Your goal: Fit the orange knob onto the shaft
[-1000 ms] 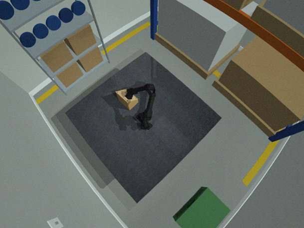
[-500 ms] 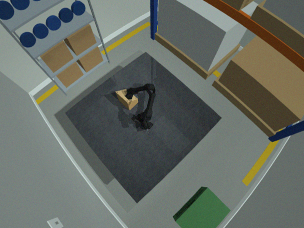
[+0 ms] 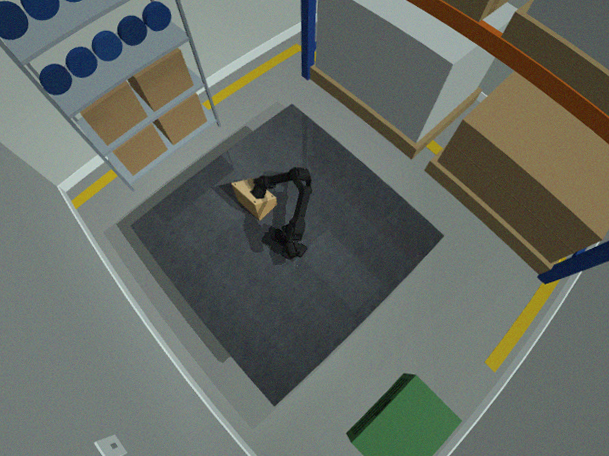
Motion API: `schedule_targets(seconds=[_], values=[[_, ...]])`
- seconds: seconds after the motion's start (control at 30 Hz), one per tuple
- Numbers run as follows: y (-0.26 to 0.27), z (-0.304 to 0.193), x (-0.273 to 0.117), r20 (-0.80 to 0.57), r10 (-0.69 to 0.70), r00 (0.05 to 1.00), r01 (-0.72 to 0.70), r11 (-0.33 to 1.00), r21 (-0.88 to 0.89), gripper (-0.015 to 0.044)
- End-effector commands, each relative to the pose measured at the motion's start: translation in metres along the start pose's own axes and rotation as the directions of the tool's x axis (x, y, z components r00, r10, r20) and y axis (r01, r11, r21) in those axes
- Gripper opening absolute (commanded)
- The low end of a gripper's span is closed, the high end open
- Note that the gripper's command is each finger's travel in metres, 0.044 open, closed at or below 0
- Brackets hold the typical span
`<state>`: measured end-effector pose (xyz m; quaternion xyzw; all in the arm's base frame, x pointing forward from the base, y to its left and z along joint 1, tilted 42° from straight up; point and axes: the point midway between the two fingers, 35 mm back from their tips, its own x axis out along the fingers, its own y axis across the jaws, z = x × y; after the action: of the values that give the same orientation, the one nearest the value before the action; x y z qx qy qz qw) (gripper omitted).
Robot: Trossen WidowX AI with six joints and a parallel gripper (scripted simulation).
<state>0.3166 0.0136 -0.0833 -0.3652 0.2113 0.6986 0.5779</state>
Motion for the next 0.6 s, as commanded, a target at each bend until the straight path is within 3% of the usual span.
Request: schedule_targets(seconds=[0.0,0.57], values=[[-0.0004,0.0002,0.0002,0.001,-0.002,1.000,0.002,1.000,-0.006,0.0000],[-0.0004,-0.0001,-0.0021,0.001,-0.002,1.000,0.002,1.000,-0.006,0.0000]])
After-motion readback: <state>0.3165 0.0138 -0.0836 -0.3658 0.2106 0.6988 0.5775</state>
